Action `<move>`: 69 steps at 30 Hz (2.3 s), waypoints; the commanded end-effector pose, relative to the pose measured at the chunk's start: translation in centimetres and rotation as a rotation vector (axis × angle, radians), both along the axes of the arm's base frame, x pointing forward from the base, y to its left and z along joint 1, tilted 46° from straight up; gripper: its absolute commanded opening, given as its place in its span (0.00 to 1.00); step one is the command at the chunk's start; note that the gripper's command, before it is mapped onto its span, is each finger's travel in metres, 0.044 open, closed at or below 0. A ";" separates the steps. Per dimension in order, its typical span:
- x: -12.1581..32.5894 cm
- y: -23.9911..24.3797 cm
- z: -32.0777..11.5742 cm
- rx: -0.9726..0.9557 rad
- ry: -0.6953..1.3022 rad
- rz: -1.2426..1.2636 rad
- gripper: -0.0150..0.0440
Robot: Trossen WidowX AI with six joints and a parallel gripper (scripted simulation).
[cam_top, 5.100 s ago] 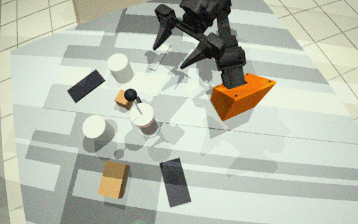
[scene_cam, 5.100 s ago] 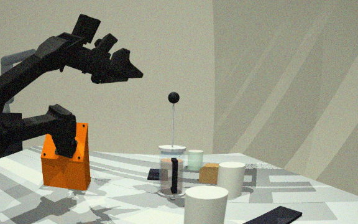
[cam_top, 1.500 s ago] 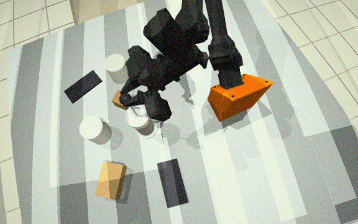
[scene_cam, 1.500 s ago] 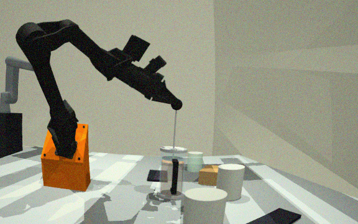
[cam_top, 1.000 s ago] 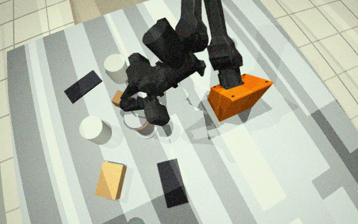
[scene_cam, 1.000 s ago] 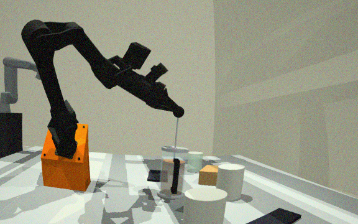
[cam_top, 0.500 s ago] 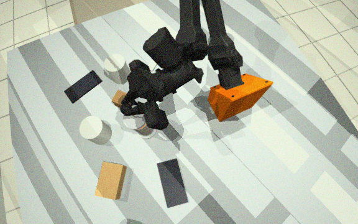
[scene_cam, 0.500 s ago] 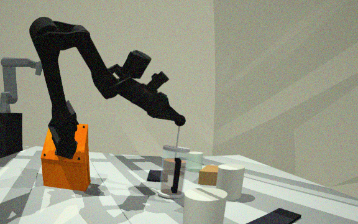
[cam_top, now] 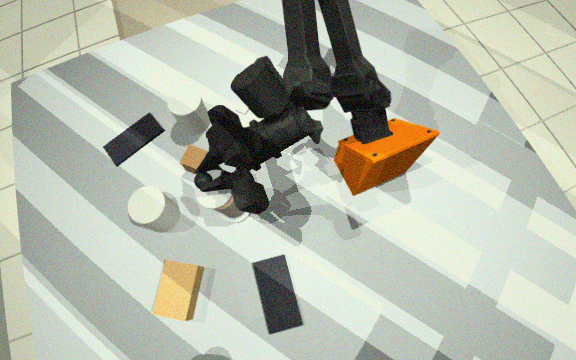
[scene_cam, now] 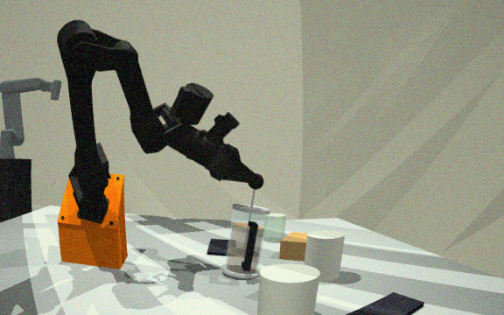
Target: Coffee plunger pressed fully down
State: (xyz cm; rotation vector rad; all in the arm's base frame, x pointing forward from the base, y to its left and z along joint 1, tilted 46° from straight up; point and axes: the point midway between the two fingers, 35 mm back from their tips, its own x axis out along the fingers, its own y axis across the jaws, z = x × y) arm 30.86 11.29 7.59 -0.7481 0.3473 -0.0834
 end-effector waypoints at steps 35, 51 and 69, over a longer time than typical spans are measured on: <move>0.9 -1.2 -1.6 -0.048 0.038 -0.026 0.47; 1.0 -0.9 -1.3 -0.030 0.027 -0.016 0.47; 0.6 -0.2 -0.8 -0.028 0.034 -0.019 1.00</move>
